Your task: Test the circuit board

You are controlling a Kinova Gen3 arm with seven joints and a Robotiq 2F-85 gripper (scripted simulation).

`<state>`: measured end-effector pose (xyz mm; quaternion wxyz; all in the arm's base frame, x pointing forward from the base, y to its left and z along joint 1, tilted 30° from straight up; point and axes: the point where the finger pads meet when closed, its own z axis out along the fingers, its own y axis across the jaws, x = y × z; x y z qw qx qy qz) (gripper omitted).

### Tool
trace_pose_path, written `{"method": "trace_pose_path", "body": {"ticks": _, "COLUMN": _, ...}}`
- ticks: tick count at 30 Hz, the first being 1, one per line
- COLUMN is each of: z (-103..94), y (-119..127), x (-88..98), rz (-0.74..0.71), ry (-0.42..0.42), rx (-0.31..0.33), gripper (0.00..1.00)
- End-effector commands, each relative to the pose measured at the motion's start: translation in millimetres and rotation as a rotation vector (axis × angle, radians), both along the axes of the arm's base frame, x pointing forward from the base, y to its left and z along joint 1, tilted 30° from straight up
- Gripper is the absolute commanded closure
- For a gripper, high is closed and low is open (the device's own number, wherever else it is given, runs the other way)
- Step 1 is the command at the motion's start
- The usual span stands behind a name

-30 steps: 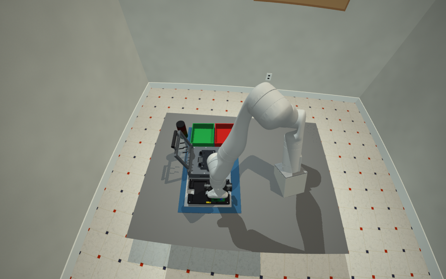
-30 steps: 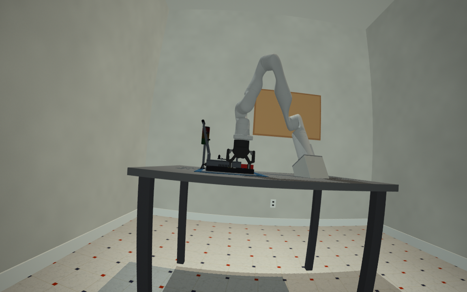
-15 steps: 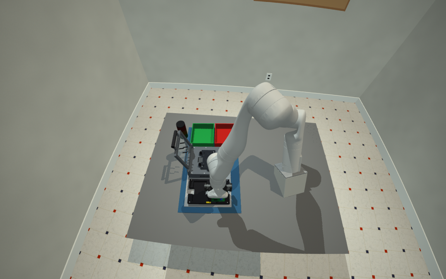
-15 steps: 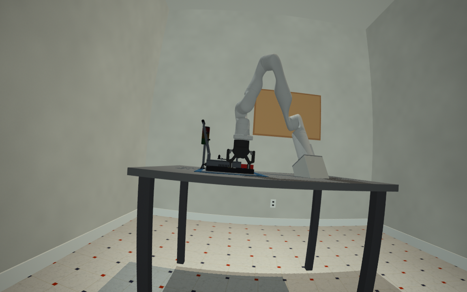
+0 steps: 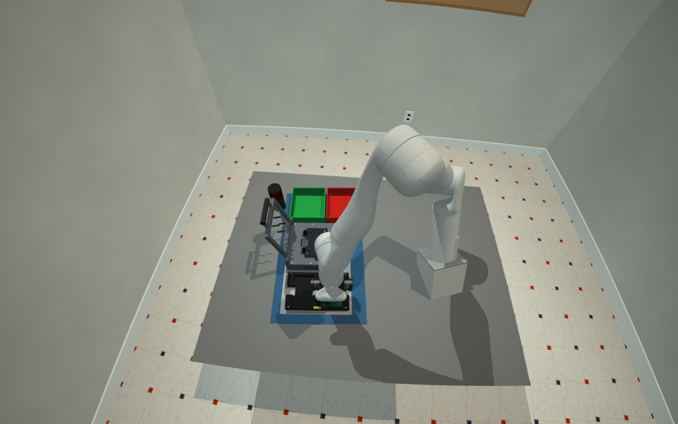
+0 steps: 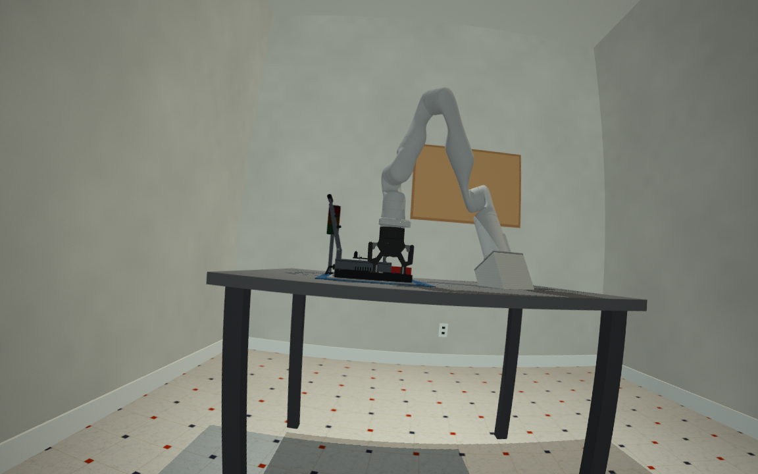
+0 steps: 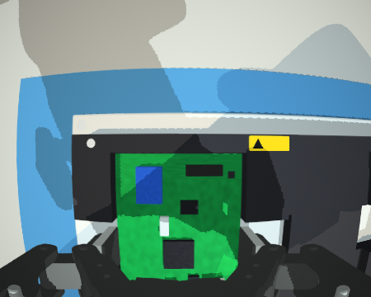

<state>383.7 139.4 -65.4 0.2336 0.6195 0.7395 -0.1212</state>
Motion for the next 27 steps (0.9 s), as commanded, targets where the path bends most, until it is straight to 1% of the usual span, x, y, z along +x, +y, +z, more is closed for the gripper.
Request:
{"method": "trace_pose_path", "body": {"ticks": 1, "z": 0.1, "y": 0.6, "x": 0.3, "rz": 0.001, "ry": -0.001, "rx": 0.001, "gripper": 0.2}}
{"method": "trace_pose_path", "body": {"ticks": 3, "z": 0.1, "y": 0.6, "x": 0.3, "rz": 0.001, "ry": -0.001, "rx": 0.001, "gripper": 0.2}}
{"method": "trace_pose_path", "body": {"ticks": 4, "z": 0.1, "y": 0.6, "x": 0.3, "rz": 0.001, "ry": -0.001, "rx": 0.001, "gripper": 0.23}}
{"method": "trace_pose_path", "body": {"ticks": 27, "z": 0.1, "y": 0.6, "x": 0.3, "rz": 0.001, "ry": -0.001, "rx": 0.001, "gripper": 0.23}}
